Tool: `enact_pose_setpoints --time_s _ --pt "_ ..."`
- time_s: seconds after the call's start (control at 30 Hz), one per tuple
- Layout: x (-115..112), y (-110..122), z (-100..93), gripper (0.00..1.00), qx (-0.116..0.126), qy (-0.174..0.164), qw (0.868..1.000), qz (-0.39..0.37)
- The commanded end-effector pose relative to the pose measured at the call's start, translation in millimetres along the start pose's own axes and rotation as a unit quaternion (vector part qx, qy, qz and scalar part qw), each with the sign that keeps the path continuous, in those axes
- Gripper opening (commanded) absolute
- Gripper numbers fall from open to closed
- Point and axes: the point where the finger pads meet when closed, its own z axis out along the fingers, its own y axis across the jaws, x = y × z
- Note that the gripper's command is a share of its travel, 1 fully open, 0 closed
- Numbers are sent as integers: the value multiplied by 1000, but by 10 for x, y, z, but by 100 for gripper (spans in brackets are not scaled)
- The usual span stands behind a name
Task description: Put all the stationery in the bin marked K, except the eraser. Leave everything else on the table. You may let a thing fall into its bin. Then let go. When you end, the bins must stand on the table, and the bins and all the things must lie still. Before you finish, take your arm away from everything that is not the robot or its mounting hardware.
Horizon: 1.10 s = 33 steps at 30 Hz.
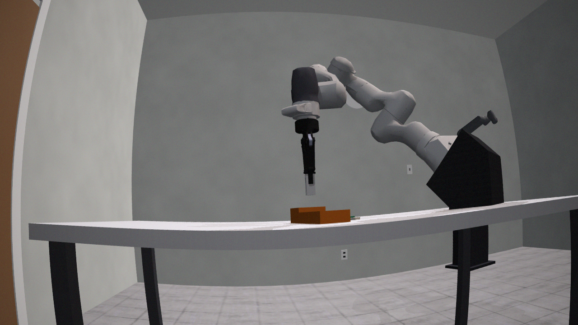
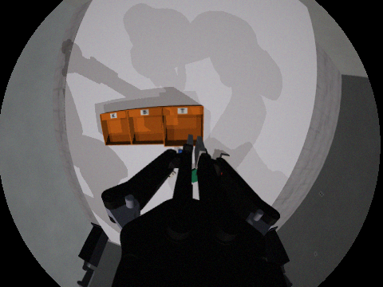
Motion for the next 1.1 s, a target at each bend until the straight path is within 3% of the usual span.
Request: enact_pose_setpoints --time_s 0.0,0.4,1.07 --pt "134 -151 80 5 15 6 1000 -4" --pt "134 -151 80 5 15 6 1000 -4" --pt "140 -165 560 5 15 6 1000 -4"
